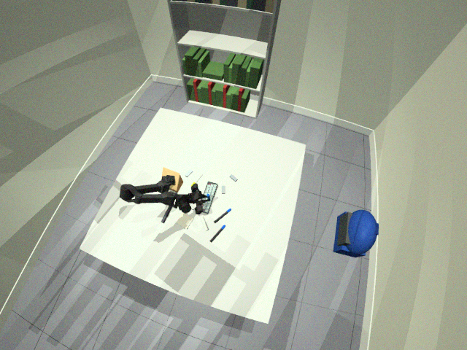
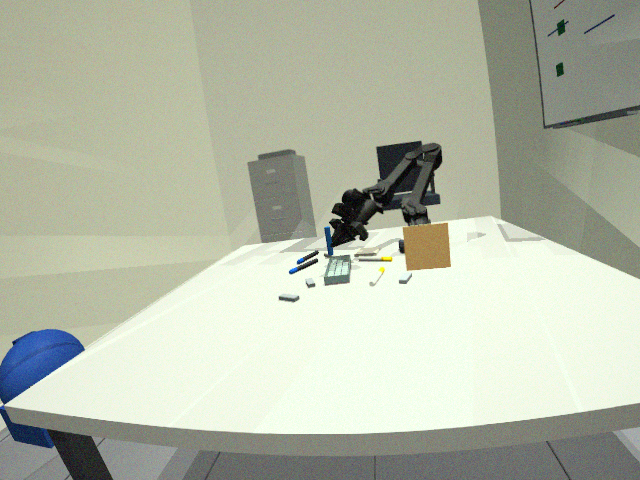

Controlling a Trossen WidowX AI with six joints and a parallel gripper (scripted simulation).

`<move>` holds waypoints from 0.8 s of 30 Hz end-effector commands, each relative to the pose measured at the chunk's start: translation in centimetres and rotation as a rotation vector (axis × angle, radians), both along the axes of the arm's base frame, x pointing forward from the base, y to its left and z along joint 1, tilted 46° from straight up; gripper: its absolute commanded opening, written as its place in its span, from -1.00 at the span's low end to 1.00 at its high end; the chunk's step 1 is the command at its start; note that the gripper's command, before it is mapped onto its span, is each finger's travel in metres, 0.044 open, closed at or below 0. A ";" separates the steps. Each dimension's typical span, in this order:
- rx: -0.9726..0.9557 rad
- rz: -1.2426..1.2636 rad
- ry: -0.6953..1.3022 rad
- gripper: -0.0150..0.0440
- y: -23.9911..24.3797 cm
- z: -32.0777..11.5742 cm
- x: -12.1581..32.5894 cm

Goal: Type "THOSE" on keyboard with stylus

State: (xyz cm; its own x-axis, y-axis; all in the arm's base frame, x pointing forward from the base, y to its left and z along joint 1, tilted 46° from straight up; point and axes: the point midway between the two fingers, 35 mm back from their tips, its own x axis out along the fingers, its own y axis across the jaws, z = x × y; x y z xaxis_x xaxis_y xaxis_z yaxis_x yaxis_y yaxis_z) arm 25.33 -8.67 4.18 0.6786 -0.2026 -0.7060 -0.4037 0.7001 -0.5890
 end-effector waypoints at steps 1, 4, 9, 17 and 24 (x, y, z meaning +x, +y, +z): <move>0.000 0.005 0.003 -0.22 -0.1 -0.3 -0.1; 0.000 0.005 0.003 -0.22 -0.2 -0.4 -0.2; 0.000 0.005 0.003 -0.22 -0.3 -0.5 -0.2; 0.000 0.005 0.003 -0.22 -0.6 -0.8 -0.3; 0.000 0.005 0.003 -0.22 -0.8 -1.0 -0.3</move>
State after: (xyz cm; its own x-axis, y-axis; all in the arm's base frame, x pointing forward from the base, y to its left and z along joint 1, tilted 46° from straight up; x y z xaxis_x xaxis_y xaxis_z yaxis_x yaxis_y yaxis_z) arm 25.11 -9.41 3.39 0.6787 -0.2015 -0.7062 -0.4048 0.6997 -0.5887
